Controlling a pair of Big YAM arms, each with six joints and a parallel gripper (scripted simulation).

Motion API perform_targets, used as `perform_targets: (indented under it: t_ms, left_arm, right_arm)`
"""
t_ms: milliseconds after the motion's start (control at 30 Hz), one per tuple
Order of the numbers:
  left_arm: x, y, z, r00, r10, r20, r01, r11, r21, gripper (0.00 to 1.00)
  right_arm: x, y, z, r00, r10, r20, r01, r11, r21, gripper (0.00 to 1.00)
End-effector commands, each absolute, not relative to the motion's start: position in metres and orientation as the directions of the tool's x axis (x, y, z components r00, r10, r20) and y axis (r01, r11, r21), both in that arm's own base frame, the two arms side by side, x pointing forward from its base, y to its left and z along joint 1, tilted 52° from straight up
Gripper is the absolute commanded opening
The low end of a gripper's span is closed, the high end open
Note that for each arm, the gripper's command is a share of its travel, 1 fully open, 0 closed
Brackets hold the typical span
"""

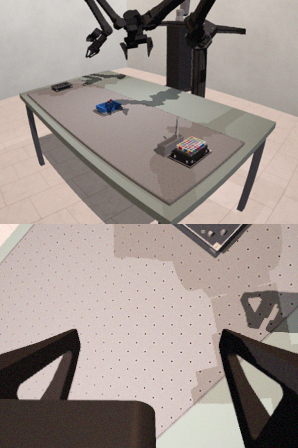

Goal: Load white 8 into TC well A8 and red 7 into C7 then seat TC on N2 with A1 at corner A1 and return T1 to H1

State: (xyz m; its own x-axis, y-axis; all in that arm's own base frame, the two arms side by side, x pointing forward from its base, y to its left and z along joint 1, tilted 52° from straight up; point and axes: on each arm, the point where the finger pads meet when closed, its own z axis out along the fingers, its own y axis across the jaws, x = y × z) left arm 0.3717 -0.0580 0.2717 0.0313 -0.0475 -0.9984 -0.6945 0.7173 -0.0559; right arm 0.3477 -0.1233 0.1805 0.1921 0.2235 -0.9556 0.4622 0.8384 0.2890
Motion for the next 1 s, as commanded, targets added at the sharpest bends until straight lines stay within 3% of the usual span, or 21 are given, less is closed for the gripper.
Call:
perform_targets:
  t_ms: [0, 533, 567, 967]
  left_arm:
    - [0.372, -0.059, 0.274, 0.036, -0.051, -0.998, -0.693, 0.719, -0.061, 1.0]
    - [0.372, -0.059, 0.274, 0.036, -0.051, -0.998, -0.693, 0.719, -0.061, 1.0]
    - [0.376, -0.051, 0.281, 0.019, -0.037, -0.999, -0.695, 0.718, -0.04, 0.23]
    - [0.4, -0.015, 0.262, -0.195, 0.086, -0.977, -0.613, 0.767, 0.19, 0.23]
  right_arm:
    - [0.347, -0.123, 0.181, 0.194, 0.223, -0.955, 0.461, 0.839, 0.29, 1.0]
    - [0.347, -0.123, 0.181, 0.194, 0.223, -0.955, 0.461, 0.839, 0.29, 1.0]
    - [0.345, -0.123, 0.18, 0.192, 0.224, -0.956, 0.462, 0.839, 0.289, 1.0]
    - [0.345, -0.123, 0.18, 0.192, 0.224, -0.956, 0.462, 0.839, 0.289, 1.0]
